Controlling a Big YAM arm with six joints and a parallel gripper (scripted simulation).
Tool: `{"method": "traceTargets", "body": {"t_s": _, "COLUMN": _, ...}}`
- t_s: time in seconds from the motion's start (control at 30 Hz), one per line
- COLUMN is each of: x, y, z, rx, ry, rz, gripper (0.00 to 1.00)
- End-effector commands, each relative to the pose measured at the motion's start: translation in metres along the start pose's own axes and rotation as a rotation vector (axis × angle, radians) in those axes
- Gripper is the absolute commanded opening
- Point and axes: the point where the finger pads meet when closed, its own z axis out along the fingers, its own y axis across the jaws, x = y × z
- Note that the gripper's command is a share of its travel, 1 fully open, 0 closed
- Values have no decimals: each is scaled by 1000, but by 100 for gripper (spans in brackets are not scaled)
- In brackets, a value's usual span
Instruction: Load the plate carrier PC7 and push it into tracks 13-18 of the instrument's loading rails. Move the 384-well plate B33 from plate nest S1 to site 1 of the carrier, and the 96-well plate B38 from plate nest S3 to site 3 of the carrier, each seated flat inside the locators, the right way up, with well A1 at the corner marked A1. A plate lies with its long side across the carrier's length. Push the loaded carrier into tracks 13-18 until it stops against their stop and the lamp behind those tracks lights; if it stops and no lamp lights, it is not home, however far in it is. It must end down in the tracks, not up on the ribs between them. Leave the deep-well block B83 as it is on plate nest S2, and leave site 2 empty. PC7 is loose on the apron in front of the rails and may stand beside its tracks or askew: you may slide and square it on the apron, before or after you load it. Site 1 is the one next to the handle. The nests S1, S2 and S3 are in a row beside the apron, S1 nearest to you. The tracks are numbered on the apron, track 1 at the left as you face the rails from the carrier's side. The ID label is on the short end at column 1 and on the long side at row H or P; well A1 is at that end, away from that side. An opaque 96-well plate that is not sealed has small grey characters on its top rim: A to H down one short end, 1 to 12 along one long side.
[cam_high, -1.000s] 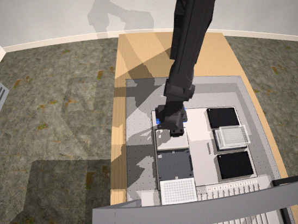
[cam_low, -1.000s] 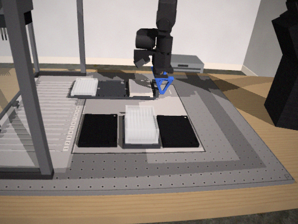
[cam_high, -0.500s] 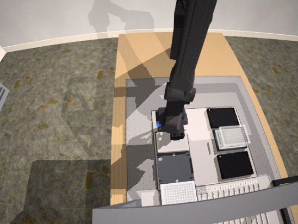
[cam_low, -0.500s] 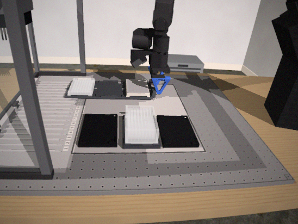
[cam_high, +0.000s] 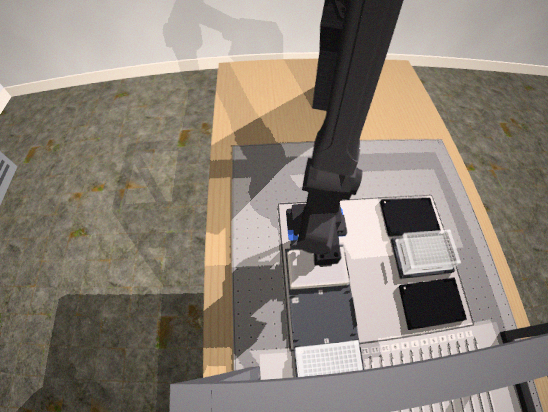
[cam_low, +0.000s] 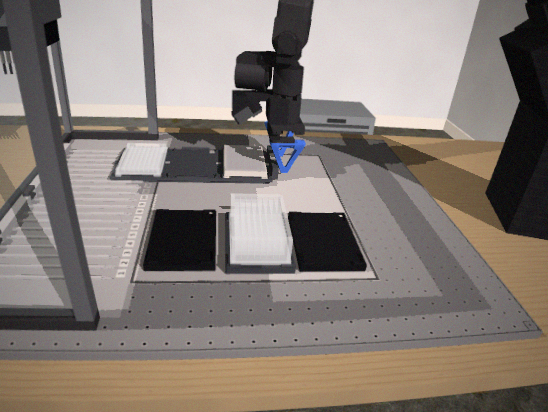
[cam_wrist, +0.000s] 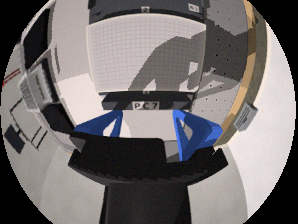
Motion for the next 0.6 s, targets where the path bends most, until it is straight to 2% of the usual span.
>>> {"method": "traceTargets", "body": {"t_s": 0.0, "x": -28, "y": 4, "z": -5, "rx": 0, "ry": -38, "rz": -6, "gripper": 80}}
{"method": "traceTargets", "body": {"t_s": 0.57, "x": -38, "y": 7, "z": 1, "rx": -4, "ry": -23, "rz": -6, "gripper": 80}}
